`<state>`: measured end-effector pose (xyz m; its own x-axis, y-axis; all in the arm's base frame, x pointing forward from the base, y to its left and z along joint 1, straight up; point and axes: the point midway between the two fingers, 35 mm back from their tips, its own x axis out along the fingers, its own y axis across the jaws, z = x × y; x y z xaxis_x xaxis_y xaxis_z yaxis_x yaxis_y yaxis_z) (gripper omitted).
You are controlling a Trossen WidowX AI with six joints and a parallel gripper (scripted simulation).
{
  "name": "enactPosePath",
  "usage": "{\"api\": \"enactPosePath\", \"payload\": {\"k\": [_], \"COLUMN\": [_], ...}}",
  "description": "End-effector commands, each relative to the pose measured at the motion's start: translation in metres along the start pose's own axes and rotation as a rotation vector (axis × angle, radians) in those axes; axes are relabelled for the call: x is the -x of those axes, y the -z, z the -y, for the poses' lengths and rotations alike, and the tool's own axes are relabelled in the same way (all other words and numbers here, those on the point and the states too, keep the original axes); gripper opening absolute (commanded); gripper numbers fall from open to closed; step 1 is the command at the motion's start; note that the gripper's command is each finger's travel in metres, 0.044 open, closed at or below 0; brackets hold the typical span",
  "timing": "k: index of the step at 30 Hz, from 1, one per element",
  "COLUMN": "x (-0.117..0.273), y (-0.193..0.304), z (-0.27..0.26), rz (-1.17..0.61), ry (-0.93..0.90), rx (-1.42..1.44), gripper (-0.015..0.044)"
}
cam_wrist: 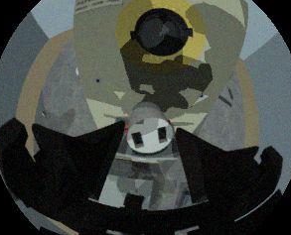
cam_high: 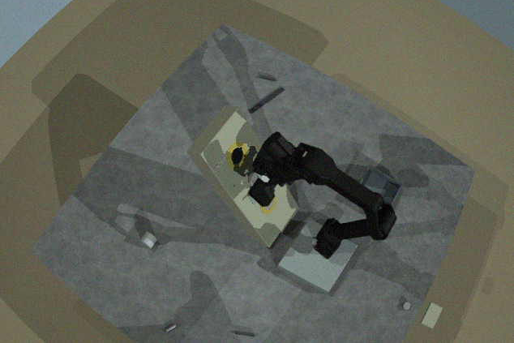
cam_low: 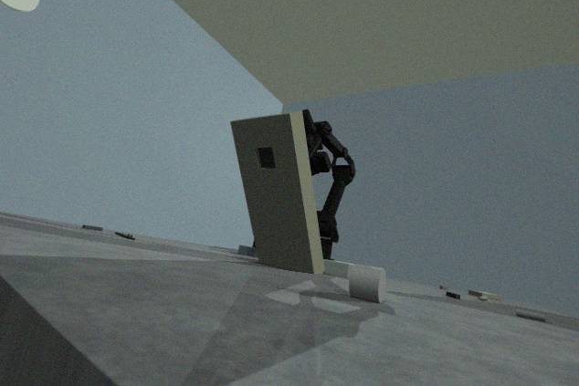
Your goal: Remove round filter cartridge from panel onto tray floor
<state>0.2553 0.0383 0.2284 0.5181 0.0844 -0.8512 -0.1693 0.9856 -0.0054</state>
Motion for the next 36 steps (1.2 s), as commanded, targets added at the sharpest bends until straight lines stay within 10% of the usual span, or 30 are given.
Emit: {"api": "enactPosePath", "payload": {"k": [1, 11, 19, 36], "x": [0.000, 0.000, 0.005, 0.048], "y": [0.000, 0.000, -0.010, -0.029], "z": [0.000, 0.000, 0.000, 0.000], "rz": [0.000, 0.000, 0.001, 0.001], "ry": [0.000, 0.000, -0.001, -0.003], "rx": [0.000, 0.000, 0.000, 0.000], "gripper": [0.0265, 0.0198, 0.0000, 0.0000]}}
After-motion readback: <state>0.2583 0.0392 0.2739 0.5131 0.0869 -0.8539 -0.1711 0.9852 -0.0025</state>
